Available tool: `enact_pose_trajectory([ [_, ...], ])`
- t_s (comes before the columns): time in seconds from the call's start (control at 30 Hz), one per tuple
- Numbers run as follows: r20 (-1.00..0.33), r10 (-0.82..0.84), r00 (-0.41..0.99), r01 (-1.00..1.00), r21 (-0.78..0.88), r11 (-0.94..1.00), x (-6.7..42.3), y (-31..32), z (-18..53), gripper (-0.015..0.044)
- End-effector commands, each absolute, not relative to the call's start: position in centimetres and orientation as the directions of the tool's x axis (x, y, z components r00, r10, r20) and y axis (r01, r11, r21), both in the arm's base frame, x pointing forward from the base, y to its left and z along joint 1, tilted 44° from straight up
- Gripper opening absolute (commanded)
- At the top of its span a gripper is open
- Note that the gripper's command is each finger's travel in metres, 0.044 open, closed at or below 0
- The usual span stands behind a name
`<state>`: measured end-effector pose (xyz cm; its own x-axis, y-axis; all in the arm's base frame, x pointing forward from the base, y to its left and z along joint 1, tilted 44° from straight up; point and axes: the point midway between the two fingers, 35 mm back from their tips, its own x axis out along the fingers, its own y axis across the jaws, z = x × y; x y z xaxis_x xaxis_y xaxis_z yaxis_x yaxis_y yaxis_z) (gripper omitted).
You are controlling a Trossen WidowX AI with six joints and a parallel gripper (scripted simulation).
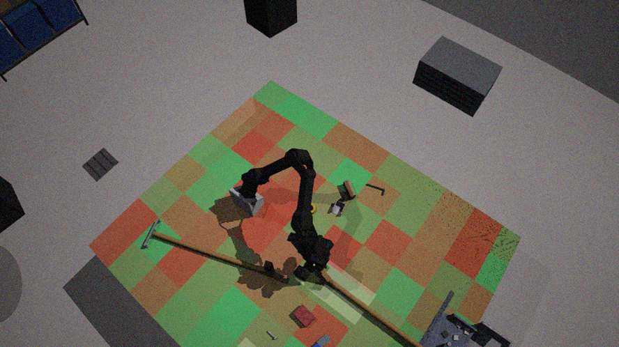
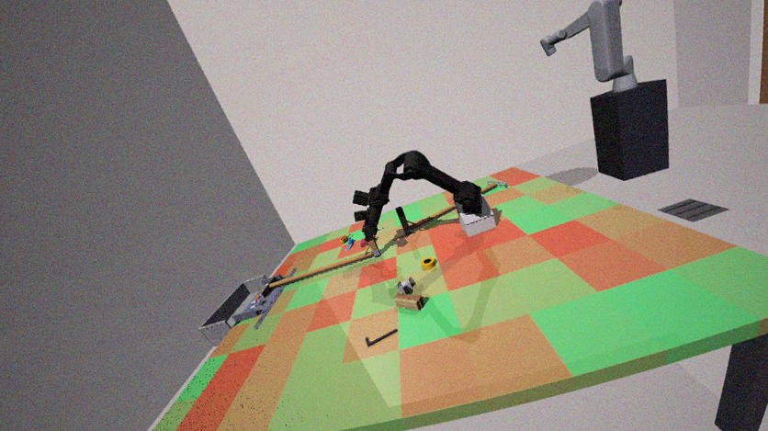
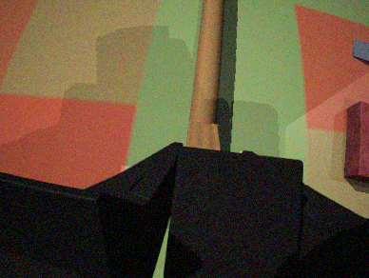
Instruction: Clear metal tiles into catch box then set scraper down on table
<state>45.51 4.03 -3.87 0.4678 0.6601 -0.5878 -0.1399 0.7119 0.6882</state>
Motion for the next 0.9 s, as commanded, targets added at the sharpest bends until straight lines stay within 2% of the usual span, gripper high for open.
enact_pose_trajectory([
  [0.0,-0.585,0.655,0.478,-0.14,0.685,0.715,46.6,3.9,-3.6,0.0],
  [0.87,-0.584,0.655,0.48,-0.141,0.685,0.715,50.5,4.7,-3.6,0.0],
])
